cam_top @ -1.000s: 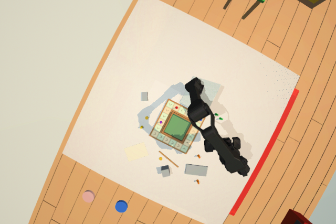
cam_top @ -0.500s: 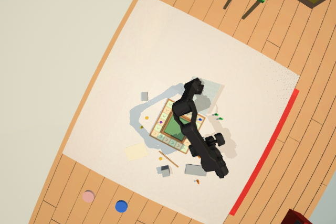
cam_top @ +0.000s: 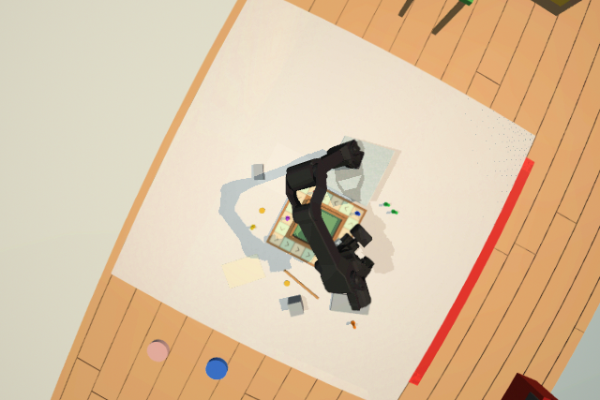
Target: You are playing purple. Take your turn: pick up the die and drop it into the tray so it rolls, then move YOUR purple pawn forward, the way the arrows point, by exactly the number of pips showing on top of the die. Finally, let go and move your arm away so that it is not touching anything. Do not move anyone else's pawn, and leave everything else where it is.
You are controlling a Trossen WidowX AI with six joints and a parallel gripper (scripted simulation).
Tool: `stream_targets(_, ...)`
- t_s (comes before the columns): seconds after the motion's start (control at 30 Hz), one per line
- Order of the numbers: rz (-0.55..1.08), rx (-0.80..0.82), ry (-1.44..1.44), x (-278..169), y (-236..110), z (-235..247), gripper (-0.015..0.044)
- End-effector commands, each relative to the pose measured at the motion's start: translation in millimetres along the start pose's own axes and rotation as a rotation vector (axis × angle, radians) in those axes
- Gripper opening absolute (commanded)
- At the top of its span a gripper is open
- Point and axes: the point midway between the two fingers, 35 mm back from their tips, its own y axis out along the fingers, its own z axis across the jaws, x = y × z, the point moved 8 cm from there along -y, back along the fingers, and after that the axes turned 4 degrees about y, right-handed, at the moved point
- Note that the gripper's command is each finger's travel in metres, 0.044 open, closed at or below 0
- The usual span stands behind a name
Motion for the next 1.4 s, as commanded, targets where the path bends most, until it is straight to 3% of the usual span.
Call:
stream_targets(0.0, 0.004, -0.006, -0.083, -16, 4, -9, 0.0)
stream_targets(0.37, 0.027, -0.007, -0.331, -63, 18, -29, 0.0)
stream_targets(0.57, 0.011, 0.008, -0.345, -68, 21, -30, 0.0)
stream_targets(1.0, -0.377, 0.202, -0.337, -95, 41, -40, 0.0)
stream_targets(1.37, -0.747, 0.208, -0.328, -119, 58, -43, 0.0)
